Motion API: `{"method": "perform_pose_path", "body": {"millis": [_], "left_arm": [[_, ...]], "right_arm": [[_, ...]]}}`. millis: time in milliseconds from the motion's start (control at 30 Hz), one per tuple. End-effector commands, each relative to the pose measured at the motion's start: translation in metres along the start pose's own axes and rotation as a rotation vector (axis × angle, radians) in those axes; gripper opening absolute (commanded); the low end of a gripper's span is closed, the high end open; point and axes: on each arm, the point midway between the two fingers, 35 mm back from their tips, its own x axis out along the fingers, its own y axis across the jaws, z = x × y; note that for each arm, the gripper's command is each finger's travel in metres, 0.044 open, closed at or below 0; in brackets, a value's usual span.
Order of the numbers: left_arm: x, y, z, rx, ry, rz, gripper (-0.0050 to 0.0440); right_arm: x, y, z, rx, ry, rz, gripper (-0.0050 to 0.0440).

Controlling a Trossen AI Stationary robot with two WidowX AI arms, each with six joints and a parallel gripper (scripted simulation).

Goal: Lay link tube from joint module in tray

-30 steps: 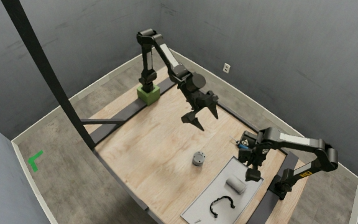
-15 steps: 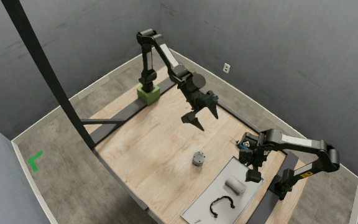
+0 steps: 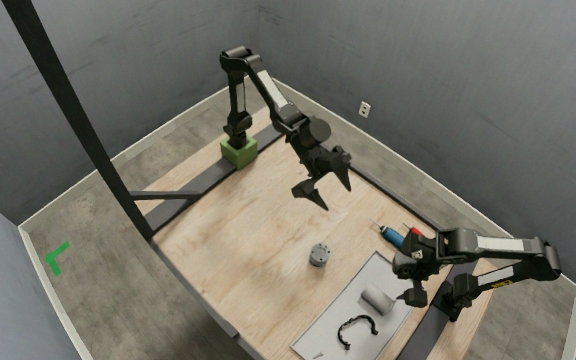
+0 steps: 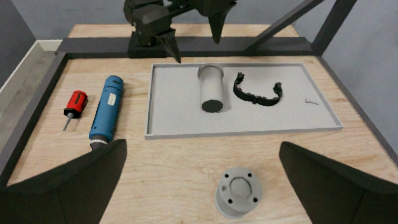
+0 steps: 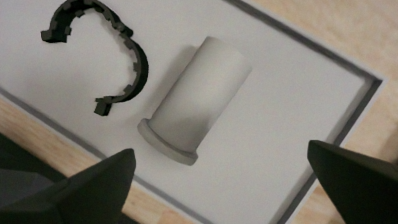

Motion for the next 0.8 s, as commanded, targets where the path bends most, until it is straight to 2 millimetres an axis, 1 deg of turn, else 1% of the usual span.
{"method": "perform_pose_path", "body": {"millis": [0,200,267,767], "left_arm": [[-0.005,0.0003,0.0101,0.0,-0.027,0.0,0.044],[-0.005,0.0003,0.0101,0.0,-0.027,0.0,0.044],[-0.005,0.0003,0.0101,0.0,-0.027,0.0,0.044],[-0.005,0.0003,0.0101,0.0,-0.027,0.0,0.044]], "right_arm": [[-0.0053,0.005,0.0021,-0.046,-0.075,-0.047,0.044],[-0.0058,0.0073,0.0019,-0.066,-0.097,-0.063,0.044],[-0.0084,0.0076,0.0048,-0.069,-0.106,-0.063,0.044],[-0.0069,0.0073,0.0044,-0.067,-0.097,-0.06,0.044]]}}
